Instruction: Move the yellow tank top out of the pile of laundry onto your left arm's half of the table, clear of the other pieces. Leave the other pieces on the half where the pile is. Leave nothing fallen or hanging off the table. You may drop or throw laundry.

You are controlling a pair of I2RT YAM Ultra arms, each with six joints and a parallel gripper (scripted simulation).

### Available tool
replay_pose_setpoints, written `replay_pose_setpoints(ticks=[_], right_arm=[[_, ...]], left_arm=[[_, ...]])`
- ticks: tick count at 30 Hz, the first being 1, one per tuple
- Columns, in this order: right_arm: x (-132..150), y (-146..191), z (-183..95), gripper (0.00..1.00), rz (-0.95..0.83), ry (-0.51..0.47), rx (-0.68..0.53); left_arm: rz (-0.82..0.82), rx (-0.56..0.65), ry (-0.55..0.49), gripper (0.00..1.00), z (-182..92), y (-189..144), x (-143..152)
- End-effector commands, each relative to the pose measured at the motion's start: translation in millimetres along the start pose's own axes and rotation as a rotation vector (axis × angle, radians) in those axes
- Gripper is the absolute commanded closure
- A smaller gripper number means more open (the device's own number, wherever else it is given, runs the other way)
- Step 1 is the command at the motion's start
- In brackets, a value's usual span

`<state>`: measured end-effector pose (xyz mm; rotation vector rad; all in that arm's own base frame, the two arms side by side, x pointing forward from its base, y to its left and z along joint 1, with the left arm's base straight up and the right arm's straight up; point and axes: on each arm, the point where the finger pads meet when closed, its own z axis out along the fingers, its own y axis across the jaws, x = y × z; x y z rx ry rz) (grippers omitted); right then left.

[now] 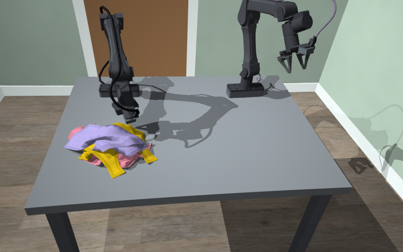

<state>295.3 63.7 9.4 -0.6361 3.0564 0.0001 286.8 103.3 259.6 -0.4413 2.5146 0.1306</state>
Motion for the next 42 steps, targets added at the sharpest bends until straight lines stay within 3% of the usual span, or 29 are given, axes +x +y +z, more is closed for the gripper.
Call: replay_pose_setpoints(ticks=[1, 13, 14, 42], right_arm=[[-7, 0, -22, 1.00, 0.003, -0.037, 0.004], [-9, 0, -33, 1.00, 0.004, -0.040, 0.005], [-8, 0, -32, 0.40, 0.004, -0.037, 0.005], [-9, -1, -24, 0.40, -0.007, -0.030, 0.005]], left_arm=[[0.011, -0.001, -0.078, 0.08, -20, -1, -17], [0.011, -0.001, -0.078, 0.08, -20, -1, -17], [0.011, -0.001, -0.078, 0.08, -20, -1, -17], [0.011, -0.001, -0.078, 0.08, -20, -1, -17]])
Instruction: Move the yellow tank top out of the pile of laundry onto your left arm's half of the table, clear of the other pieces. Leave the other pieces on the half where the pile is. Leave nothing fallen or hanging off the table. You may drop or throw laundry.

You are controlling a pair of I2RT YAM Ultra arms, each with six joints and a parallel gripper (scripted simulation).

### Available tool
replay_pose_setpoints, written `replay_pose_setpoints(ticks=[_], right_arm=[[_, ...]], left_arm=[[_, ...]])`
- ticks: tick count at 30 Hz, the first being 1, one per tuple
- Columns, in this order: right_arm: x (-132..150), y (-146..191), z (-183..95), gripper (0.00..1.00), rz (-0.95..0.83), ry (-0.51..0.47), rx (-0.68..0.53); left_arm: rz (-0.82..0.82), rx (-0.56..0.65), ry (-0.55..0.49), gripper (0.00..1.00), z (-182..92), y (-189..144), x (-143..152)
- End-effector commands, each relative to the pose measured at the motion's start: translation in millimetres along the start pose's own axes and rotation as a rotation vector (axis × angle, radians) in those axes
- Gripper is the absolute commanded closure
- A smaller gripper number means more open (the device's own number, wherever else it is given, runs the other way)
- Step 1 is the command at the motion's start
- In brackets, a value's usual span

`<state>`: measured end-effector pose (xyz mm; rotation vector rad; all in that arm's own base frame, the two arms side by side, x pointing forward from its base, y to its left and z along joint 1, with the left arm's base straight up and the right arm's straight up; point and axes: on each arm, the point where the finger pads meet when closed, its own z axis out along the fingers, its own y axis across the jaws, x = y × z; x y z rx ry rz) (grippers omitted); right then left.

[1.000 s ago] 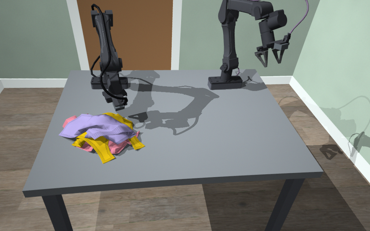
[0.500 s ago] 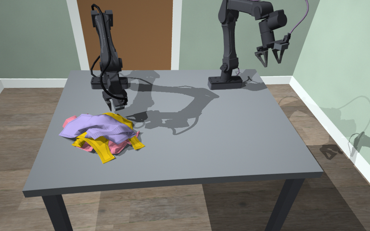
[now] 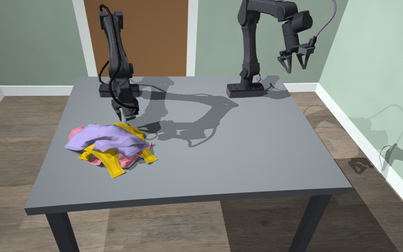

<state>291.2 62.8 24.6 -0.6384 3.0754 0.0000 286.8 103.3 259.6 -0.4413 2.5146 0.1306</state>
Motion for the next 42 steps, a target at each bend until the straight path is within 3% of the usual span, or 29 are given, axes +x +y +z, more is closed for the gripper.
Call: replay_pose_setpoints(ticks=[1, 10, 20, 21, 25, 35, 42], right_arm=[[-11, -2, -24, 0.40, -0.009, -0.062, 0.012], [-9, -1, -57, 0.40, -0.011, -0.057, 0.011], [-9, 0, -54, 0.40, -0.012, -0.047, 0.009], [-10, -15, -42, 0.40, 0.003, -0.008, 0.016], [-10, -23, -46, 0.40, -0.019, 0.001, 0.014], [-9, -108, -69, 0.40, -0.073, 0.042, -0.034], [-11, -122, -73, 0.40, -0.053, 0.035, -0.045]], left_arm=[[0.011, -0.001, -0.078, 0.08, -20, -1, -17], [0.011, -0.001, -0.078, 0.08, -20, -1, -17], [0.011, -0.001, -0.078, 0.08, -20, -1, -17], [0.011, -0.001, -0.078, 0.08, -20, -1, -17], [0.011, -0.001, -0.078, 0.08, -20, -1, -17], [0.011, -0.001, -0.078, 0.08, -20, -1, -17], [0.011, -0.001, -0.078, 0.08, -20, -1, -17]])
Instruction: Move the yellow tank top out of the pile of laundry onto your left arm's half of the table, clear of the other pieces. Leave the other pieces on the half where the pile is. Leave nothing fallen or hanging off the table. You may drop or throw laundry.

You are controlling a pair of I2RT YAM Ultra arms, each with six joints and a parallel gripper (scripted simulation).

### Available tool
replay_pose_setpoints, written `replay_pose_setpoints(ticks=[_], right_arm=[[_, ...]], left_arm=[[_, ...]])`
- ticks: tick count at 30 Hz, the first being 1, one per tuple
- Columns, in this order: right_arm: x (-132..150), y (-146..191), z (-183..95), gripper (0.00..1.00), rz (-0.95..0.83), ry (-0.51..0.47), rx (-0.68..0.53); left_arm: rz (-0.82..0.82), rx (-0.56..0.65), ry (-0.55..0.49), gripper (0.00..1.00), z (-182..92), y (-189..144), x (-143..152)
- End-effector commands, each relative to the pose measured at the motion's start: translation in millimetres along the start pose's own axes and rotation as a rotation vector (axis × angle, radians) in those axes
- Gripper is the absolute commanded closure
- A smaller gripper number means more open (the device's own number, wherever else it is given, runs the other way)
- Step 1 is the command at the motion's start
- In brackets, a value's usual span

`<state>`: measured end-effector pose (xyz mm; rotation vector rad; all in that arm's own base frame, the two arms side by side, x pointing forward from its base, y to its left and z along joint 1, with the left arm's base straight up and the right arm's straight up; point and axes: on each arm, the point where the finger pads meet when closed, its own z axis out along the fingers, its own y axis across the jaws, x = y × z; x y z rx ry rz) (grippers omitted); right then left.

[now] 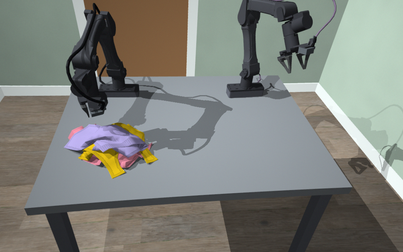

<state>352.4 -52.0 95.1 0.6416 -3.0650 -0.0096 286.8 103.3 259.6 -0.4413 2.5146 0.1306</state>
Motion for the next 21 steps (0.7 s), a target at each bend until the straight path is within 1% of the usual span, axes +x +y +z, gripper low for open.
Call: replay_pose_setpoints(ticks=[1, 2, 3, 4, 6, 9, 11, 15, 17, 18, 19, 21], right_arm=[[-4, 11, -13, 0.40, -0.039, -0.014, -0.009], [-7, 4, -27, 0.40, -0.006, -0.059, 0.030], [-6, -8, -27, 0.40, 0.022, -0.067, 0.054], [-8, -11, -28, 0.40, 0.027, -0.076, 0.060], [-8, -10, -22, 0.40, 0.026, -0.062, 0.052], [-9, -10, -23, 0.40, 0.027, -0.071, 0.050], [-2, 1, -1, 0.40, 0.013, -0.021, 0.013], [-3, 1, 20, 0.40, 0.007, 0.009, -0.010], [-3, 1, 20, 0.40, 0.007, 0.009, -0.010], [-7, -4, 0, 0.40, 0.008, -0.049, 0.028], [-4, 0, -2, 0.40, 0.004, -0.054, 0.029], [-3, -1, 18, 0.40, 0.003, -0.015, 0.004]], left_arm=[[0.011, -0.001, -0.078, 0.08, -20, -1, -17], [0.011, -0.001, -0.078, 0.08, -20, -1, -17], [0.011, -0.001, -0.078, 0.08, -20, -1, -17], [0.011, -0.001, -0.078, 0.08, -20, -1, -17], [0.011, -0.001, -0.078, 0.08, -20, -1, -17], [0.011, -0.001, -0.078, 0.08, -20, -1, -17], [0.011, -0.001, -0.078, 0.08, -20, -1, -17], [0.011, -0.001, -0.078, 0.08, -20, -1, -17], [0.011, -0.001, -0.078, 0.08, -20, -1, -17], [0.011, -0.001, -0.078, 0.08, -20, -1, -17], [0.011, -0.001, -0.078, 0.08, -20, -1, -17], [0.011, -0.001, -0.078, 0.08, -20, -1, -17]])
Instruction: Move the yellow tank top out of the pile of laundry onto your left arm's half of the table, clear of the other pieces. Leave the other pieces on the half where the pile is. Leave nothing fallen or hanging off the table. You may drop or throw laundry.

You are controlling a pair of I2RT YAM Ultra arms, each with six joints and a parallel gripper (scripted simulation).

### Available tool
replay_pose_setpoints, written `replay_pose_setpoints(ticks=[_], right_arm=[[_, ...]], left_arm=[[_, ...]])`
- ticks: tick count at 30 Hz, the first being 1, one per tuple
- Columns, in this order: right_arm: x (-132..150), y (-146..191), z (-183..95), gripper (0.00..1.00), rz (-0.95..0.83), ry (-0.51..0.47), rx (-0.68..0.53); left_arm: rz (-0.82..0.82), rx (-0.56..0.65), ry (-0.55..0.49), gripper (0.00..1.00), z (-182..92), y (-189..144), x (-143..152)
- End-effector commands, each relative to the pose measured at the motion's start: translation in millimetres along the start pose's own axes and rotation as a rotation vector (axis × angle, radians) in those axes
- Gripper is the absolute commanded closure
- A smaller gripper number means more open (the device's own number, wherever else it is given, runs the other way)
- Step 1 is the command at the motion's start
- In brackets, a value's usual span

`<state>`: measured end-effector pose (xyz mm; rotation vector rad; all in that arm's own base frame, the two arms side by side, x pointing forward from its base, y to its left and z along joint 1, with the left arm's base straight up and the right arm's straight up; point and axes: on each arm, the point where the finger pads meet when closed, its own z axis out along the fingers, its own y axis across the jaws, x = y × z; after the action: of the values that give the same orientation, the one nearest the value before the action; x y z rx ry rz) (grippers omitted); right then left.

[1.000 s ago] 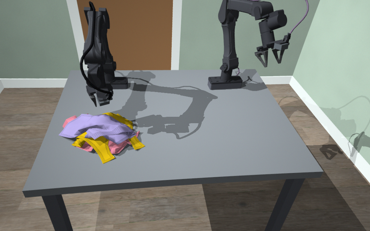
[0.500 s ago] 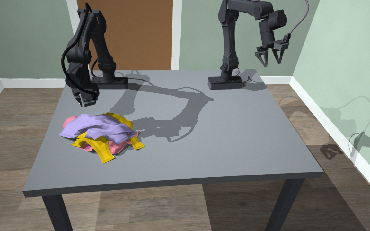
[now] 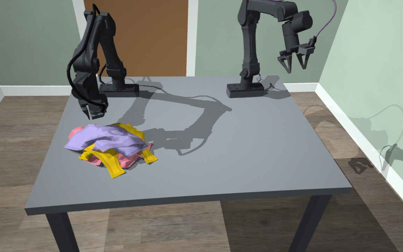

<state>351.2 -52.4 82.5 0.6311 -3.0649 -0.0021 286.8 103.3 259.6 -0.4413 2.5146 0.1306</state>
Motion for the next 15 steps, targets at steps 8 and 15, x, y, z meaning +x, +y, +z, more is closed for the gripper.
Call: replay_pose_setpoints(ticks=[8, 15], right_arm=[[-3, -1, 28, 0.40, -0.003, -0.004, -0.010], [0, -1, 43, 0.40, -0.002, 0.009, -0.019]], left_arm=[[0.011, -0.001, -0.078, 0.08, -20, -1, -17], [0.011, -0.001, -0.078, 0.08, -20, -1, -17]])
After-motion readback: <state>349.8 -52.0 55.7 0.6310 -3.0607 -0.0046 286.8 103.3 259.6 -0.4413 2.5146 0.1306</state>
